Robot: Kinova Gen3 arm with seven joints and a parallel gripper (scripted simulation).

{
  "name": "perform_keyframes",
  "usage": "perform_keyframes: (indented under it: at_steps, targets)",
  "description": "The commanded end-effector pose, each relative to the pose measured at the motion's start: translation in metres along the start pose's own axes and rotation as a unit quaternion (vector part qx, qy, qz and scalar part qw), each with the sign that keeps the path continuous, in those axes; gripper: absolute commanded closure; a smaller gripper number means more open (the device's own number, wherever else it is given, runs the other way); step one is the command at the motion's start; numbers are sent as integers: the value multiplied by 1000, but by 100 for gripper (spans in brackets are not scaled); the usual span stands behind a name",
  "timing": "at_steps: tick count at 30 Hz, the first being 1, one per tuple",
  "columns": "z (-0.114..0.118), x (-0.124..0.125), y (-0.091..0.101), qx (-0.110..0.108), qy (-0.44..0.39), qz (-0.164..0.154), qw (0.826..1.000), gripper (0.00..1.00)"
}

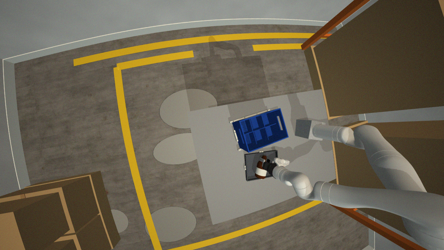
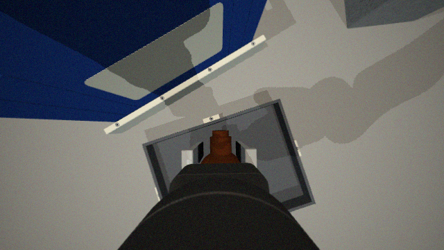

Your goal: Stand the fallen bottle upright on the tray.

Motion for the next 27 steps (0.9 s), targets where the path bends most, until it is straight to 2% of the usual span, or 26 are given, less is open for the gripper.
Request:
perform_keyframes:
  at_steps: [1,27]
  targets:
    - [1,1,-4,-2,0,1,1000,0]
    - [1,1,-15,-2,0,1,1000,0]
Point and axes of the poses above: the point where the finger pads meet when closed, its own y axis back along the fingers, its own z axis across the jaws, x = y × z, the point moved 5 cm from there along y, back along the fingers, and after that the axes turned 12 degrees about y, right-handed, at the moved point
